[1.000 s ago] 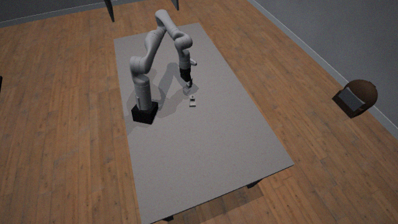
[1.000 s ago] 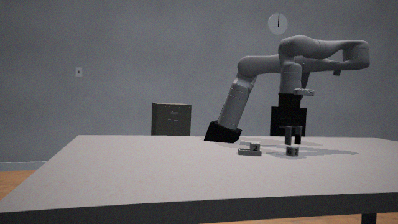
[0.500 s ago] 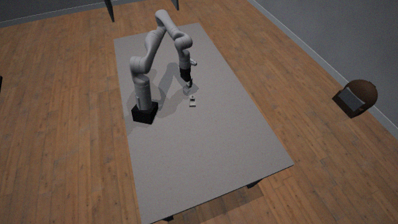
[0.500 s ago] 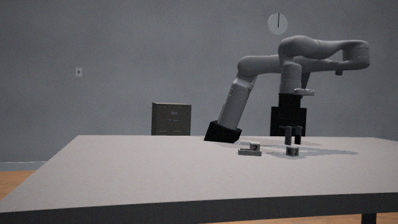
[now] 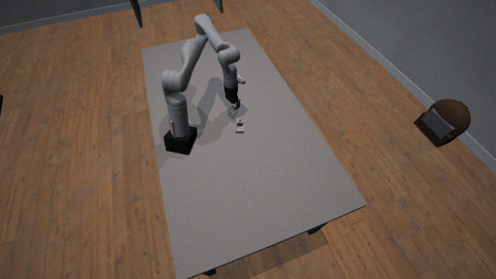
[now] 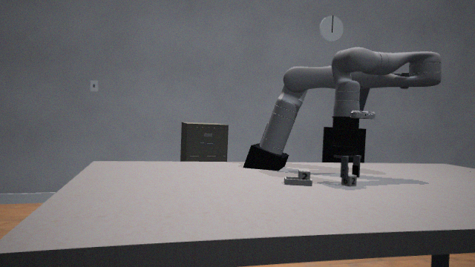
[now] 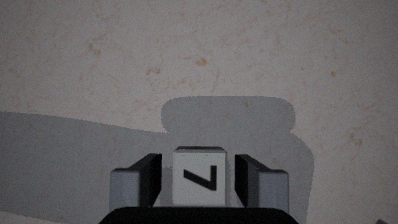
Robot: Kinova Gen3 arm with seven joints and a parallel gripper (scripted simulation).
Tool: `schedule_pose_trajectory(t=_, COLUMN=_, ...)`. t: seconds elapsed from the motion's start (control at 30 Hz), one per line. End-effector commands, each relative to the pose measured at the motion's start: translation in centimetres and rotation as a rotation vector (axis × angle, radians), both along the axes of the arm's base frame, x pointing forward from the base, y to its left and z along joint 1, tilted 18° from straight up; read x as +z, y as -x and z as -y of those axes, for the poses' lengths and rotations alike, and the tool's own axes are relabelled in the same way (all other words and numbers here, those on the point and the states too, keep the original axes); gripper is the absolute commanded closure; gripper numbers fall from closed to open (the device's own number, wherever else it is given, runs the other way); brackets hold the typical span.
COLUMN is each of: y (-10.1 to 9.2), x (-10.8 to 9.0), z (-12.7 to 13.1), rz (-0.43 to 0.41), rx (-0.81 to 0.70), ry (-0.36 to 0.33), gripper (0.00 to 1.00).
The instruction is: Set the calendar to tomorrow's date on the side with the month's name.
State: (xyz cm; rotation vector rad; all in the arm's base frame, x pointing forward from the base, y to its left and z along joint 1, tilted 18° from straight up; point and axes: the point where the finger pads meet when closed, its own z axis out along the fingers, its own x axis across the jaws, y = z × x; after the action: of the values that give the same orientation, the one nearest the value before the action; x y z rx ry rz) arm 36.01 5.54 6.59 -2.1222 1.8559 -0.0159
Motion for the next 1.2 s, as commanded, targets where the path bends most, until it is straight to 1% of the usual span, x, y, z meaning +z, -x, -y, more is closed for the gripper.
schedule_pose_trajectory(t=0.0, y=0.08, x=-0.55, z=0.00, rz=-0.006, rx=-0.001, ry=0.003, gripper=0.10)
schedule_pose_trajectory(t=0.3, y=-0.11, x=-1.42, z=-0.21, rz=-0.006, rx=-0.001, ry=0.003, gripper=0.10)
schedule_pose_trajectory(t=1.17, y=-0.12, x=-1.45, z=-0.21, rz=-0.006, rx=-0.001, ry=0.003, gripper=0.10)
